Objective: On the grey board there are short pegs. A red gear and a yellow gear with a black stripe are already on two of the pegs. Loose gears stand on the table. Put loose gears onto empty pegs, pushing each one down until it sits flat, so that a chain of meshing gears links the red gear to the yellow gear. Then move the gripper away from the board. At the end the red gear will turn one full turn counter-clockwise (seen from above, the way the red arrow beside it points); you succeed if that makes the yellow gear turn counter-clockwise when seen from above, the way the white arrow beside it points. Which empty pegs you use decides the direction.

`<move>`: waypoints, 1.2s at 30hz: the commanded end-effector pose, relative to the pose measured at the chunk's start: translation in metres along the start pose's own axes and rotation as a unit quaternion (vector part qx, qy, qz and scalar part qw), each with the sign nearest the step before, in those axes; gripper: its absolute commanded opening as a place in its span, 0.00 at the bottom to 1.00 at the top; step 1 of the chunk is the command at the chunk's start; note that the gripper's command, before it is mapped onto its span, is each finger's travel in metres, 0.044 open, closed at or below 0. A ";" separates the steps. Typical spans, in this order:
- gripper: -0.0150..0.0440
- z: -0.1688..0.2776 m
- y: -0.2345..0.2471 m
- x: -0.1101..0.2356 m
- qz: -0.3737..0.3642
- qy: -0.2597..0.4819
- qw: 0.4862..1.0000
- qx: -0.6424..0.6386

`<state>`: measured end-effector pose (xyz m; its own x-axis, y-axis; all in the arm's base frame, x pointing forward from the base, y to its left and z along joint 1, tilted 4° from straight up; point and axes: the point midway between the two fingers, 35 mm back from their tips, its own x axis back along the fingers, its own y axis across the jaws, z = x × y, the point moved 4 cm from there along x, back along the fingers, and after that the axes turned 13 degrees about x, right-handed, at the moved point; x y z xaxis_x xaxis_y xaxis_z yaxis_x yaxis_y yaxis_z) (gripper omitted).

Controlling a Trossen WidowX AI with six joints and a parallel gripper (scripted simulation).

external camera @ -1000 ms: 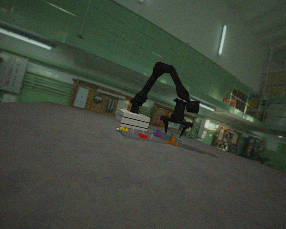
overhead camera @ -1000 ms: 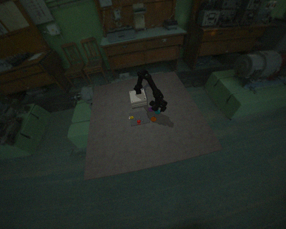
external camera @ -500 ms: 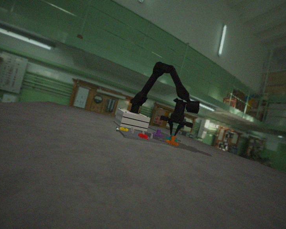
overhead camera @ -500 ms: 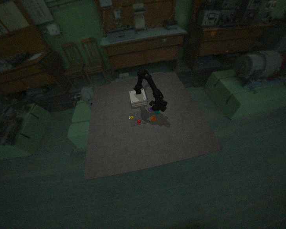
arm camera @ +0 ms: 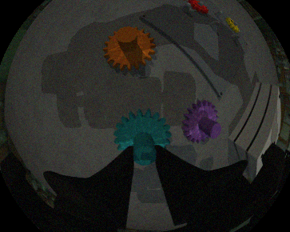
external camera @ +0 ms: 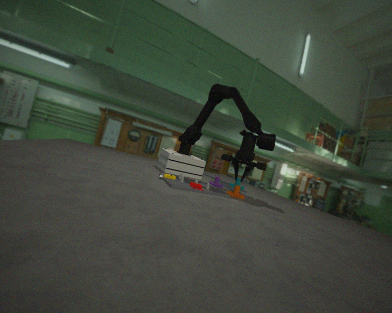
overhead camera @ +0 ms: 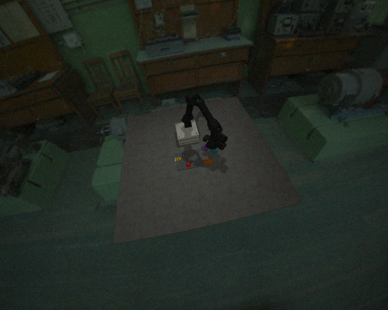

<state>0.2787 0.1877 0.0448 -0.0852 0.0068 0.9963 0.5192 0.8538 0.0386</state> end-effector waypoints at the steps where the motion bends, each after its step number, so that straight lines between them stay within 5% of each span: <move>1: 0.25 -0.001 0.003 0.014 -0.003 -0.003 1.000 -0.002; 36: 0.25 0.002 -0.006 0.124 -0.003 -0.003 1.000 -0.002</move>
<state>0.2638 0.1861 0.1648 -0.0920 0.0010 0.9958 0.5189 0.8535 0.0471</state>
